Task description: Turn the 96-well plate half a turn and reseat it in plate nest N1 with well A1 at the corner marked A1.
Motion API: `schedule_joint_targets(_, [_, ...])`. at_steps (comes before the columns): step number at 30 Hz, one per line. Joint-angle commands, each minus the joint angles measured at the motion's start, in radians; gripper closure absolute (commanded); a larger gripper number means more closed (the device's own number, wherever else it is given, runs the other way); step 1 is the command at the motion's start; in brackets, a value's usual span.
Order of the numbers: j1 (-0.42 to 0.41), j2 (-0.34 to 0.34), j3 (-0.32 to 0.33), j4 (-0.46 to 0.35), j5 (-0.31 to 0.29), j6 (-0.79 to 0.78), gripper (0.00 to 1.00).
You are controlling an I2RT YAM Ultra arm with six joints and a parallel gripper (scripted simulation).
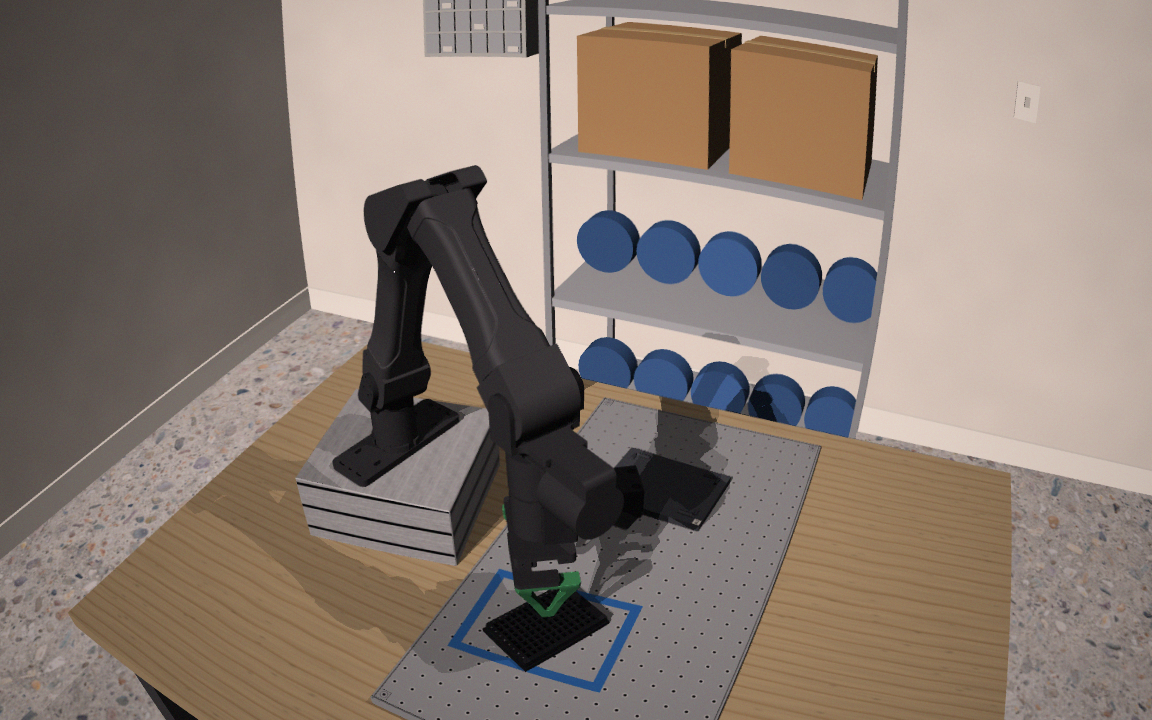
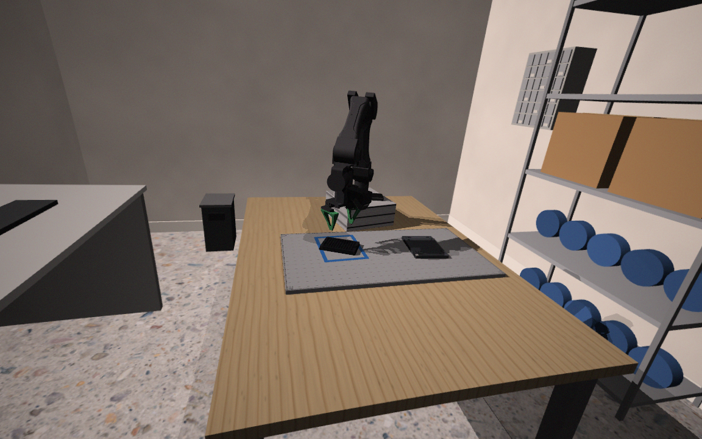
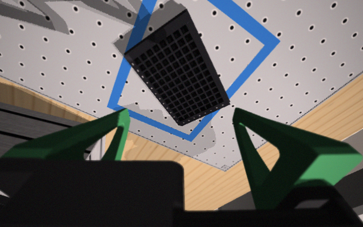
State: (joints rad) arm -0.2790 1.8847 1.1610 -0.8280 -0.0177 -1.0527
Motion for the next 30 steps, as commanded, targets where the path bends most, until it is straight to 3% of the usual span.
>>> schedule_joint_targets(1, [-0.001,-0.011,0.006,0.0,-0.004,0.134,0.0])
schedule_joint_targets(30, [-0.001,-0.011,0.006,0.0,-0.004,1.034,0.0])
